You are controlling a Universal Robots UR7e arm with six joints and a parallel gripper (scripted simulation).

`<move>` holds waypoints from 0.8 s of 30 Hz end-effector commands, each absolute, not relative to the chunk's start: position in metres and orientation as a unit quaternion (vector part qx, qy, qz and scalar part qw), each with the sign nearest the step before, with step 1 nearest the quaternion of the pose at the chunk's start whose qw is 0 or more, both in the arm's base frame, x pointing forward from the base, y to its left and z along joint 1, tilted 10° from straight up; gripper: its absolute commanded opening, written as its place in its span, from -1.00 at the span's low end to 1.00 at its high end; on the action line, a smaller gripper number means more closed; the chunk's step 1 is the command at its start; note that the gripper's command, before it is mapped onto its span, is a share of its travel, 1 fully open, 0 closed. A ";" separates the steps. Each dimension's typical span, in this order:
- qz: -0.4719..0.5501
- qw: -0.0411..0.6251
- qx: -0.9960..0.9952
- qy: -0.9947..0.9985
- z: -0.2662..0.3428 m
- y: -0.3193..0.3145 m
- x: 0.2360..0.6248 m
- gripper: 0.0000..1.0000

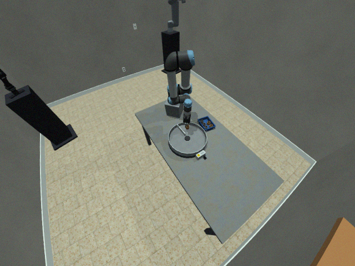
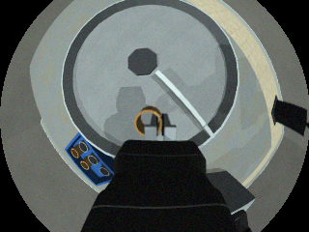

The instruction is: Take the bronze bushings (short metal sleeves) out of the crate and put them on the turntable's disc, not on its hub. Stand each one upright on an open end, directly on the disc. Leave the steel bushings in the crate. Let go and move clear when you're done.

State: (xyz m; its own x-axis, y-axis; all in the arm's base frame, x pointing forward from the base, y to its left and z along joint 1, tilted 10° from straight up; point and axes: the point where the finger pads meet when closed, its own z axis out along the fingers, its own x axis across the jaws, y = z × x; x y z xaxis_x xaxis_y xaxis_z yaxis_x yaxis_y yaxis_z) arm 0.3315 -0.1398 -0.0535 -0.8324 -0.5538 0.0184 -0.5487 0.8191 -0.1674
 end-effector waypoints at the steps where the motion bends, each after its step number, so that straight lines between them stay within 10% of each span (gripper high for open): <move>1: -0.084 0.016 -0.289 0.954 -0.053 -0.140 0.332 -1.00; 24: -0.084 0.016 -0.289 0.954 -0.061 -0.141 0.332 -1.00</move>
State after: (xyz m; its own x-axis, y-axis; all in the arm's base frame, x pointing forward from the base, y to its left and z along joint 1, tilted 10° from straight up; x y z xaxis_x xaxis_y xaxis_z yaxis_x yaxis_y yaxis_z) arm 0.3318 -0.1404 -0.0572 -0.8324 -0.5538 0.0185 -0.5487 0.8191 -0.1673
